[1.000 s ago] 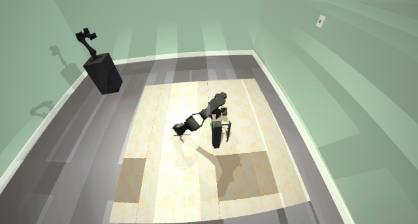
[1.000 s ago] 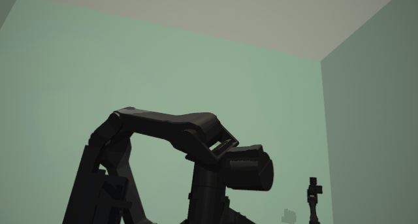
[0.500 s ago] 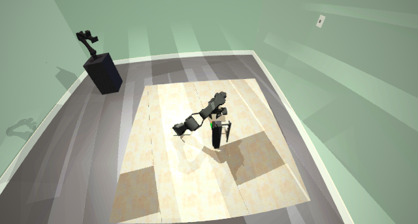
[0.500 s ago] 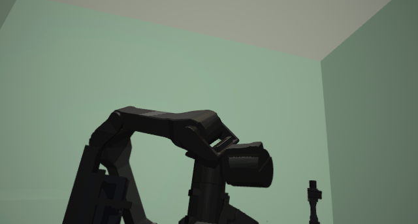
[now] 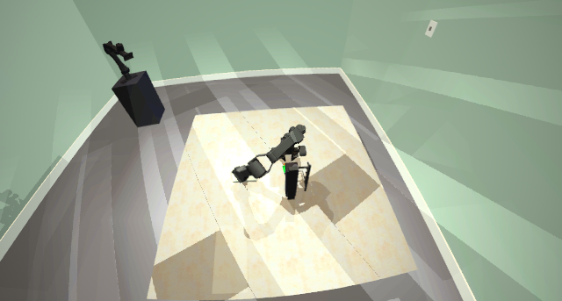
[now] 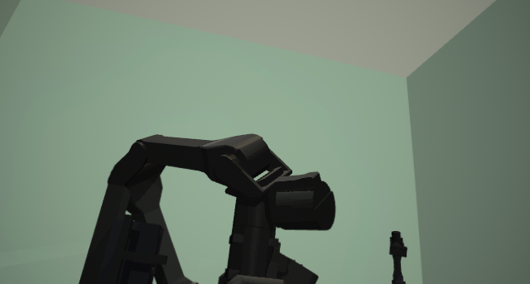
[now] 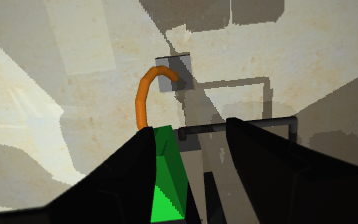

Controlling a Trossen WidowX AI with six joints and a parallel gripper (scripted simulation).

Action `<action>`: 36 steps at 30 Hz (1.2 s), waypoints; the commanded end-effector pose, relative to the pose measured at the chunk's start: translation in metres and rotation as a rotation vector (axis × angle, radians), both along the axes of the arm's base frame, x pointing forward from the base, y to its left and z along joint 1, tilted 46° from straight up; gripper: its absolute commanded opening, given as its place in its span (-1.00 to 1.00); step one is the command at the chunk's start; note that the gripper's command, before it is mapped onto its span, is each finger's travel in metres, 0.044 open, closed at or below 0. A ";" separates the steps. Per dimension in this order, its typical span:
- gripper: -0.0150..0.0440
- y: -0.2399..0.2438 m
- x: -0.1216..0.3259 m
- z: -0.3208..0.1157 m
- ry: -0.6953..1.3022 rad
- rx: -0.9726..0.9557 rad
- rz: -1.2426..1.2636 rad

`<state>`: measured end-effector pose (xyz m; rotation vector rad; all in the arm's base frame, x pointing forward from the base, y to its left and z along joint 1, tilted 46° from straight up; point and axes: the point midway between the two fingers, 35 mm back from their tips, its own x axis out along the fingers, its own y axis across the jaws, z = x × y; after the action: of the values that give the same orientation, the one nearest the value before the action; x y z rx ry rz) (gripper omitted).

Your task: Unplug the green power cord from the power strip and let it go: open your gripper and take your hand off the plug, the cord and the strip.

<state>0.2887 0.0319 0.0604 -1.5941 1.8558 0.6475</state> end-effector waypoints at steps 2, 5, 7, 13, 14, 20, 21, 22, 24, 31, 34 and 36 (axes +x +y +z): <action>0.05 -0.007 -0.002 0.006 0.008 -0.006 0.005; 0.05 -0.011 -0.003 0.009 0.008 -0.006 0.005; 0.05 -0.013 -0.004 0.012 0.008 -0.006 0.005; 0.05 -0.020 -0.006 0.018 0.009 -0.007 0.005; 0.05 -0.021 -0.006 0.019 0.009 -0.007 0.005; 0.05 -0.024 -0.007 0.022 0.009 -0.008 0.004; 0.05 -0.024 -0.007 0.022 0.009 -0.008 0.004; 0.05 -0.024 -0.007 0.021 0.009 -0.008 0.004; 0.05 -0.025 -0.007 0.020 0.009 -0.008 0.004; 0.05 -0.032 -0.008 0.014 0.009 -0.008 0.004; 0.05 -0.032 -0.008 0.014 0.009 -0.008 0.004; 0.03 -0.030 -0.007 0.015 0.001 -0.003 -0.002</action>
<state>0.2821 0.0018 0.0754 -1.5942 1.8591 0.6453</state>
